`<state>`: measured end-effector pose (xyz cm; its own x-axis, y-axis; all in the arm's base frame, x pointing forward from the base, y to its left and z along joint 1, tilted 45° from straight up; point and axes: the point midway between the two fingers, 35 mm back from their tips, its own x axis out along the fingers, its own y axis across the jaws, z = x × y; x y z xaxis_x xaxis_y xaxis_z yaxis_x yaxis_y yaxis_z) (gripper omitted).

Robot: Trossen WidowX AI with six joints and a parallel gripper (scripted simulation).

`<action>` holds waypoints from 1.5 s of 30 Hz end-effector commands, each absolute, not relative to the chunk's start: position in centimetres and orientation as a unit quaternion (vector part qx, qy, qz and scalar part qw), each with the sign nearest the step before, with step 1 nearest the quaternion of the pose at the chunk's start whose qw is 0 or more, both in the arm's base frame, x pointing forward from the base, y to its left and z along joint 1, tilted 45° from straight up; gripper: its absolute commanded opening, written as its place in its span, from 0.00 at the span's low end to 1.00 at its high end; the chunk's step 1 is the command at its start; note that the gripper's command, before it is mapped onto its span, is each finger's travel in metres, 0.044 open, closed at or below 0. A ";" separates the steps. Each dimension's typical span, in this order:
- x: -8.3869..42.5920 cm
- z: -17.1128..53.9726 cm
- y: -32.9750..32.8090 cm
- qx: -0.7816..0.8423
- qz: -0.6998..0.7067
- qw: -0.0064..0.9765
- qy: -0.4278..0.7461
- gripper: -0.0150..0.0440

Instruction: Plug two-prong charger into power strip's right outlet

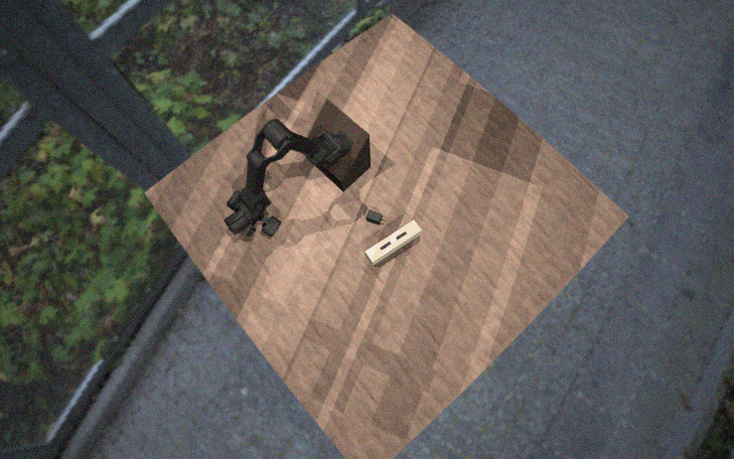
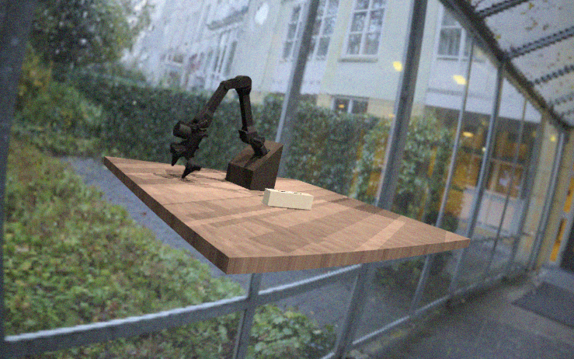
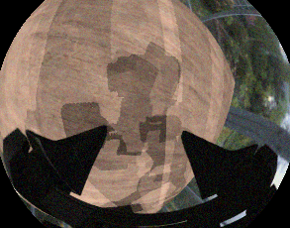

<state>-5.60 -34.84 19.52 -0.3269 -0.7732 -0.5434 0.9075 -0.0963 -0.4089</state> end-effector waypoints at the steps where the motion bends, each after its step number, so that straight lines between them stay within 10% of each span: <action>1: -3.6 20.5 -35.8 0.079 -0.721 0.597 0.343 1.00; 45: 12.2 15.9 -31.9 0.019 -0.549 0.708 0.444 1.00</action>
